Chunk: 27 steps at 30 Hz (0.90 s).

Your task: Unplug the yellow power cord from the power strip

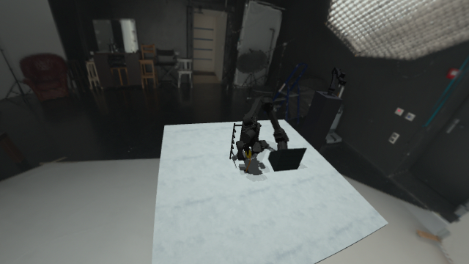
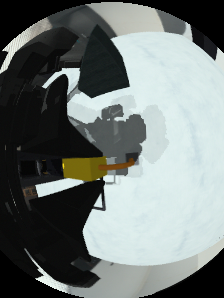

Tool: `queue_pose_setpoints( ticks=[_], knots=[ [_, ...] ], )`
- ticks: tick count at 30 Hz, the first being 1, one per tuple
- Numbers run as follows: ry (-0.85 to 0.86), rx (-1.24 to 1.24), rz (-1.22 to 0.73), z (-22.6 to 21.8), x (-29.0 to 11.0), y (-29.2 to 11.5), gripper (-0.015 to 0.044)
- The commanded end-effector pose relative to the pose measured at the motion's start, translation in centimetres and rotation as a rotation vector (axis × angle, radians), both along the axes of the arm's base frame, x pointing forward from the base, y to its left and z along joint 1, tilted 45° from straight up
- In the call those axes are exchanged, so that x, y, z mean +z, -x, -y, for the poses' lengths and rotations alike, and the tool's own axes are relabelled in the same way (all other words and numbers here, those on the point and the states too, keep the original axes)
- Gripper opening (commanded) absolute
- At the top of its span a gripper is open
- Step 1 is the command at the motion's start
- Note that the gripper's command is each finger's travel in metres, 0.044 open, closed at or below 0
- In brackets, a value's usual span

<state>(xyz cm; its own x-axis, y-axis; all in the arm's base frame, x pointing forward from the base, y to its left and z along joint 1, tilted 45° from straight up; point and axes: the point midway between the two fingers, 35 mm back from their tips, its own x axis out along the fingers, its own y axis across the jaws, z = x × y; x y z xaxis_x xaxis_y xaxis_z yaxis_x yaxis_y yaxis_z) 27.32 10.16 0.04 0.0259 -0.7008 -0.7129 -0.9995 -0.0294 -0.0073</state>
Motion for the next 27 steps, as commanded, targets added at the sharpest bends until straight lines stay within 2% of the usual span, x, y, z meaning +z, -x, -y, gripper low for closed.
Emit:
queue_pose_setpoints(
  ticks=[1, 14, 18, 22, 27],
  knots=[
    [-0.005, 0.027, -0.005, -1.7, -0.7, 0.4, 0.0],
    [-0.002, 0.026, -0.005, -0.6, -0.3, 0.1, 0.0341],
    [-0.004, 0.027, -0.005, -2.4, -1.4, 0.1, 0.044],
    [-0.007, 0.027, -0.004, -5.6, -3.5, 0.4, 0.044],
    [-0.007, 0.027, -0.004, -5.8, -3.6, 0.4, 0.044]
  ],
)
